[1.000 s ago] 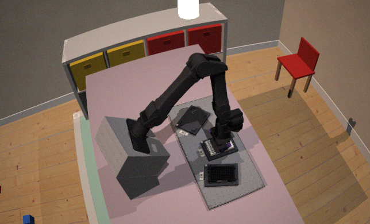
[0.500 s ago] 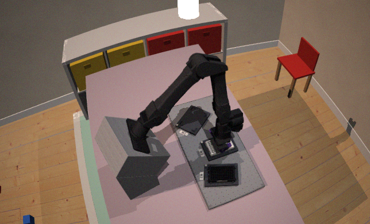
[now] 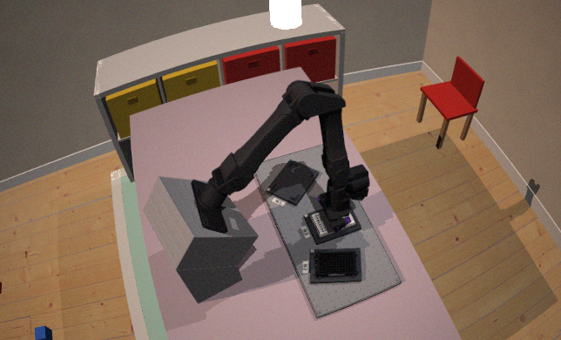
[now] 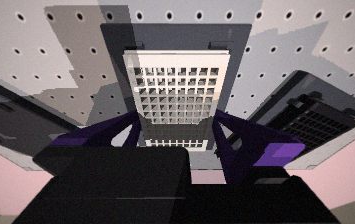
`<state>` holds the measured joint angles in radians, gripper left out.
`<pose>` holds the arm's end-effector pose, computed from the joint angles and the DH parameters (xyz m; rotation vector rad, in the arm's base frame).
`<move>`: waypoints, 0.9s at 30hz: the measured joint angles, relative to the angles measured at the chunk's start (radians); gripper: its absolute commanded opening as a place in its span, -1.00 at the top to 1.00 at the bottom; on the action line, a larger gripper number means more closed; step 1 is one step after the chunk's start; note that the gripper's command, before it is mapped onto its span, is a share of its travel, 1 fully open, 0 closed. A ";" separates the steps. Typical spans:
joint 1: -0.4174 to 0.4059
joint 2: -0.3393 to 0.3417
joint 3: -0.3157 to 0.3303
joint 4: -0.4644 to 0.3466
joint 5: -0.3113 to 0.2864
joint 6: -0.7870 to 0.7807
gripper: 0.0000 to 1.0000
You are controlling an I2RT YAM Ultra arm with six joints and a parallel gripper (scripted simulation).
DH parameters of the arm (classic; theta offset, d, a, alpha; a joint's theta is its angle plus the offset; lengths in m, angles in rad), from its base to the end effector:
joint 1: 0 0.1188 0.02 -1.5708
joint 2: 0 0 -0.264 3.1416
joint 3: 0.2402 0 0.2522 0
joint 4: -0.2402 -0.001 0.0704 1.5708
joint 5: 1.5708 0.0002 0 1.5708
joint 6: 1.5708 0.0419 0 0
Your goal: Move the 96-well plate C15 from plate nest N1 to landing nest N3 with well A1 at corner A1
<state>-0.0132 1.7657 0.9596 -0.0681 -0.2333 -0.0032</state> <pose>0.3553 0.0060 0.1572 -0.0912 2.4306 0.2775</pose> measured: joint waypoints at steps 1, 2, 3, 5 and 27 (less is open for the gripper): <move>0.000 0.000 0.000 0.000 0.000 0.000 1.00; 0.000 0.000 0.000 0.000 0.000 0.000 1.00; 0.000 0.000 0.000 0.000 0.000 0.000 1.00; 0.000 0.000 0.000 0.000 0.000 0.000 1.00; 0.000 0.000 0.000 0.000 0.000 0.000 -1.00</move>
<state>-0.0132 1.7657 0.9596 -0.0681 -0.2333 -0.0032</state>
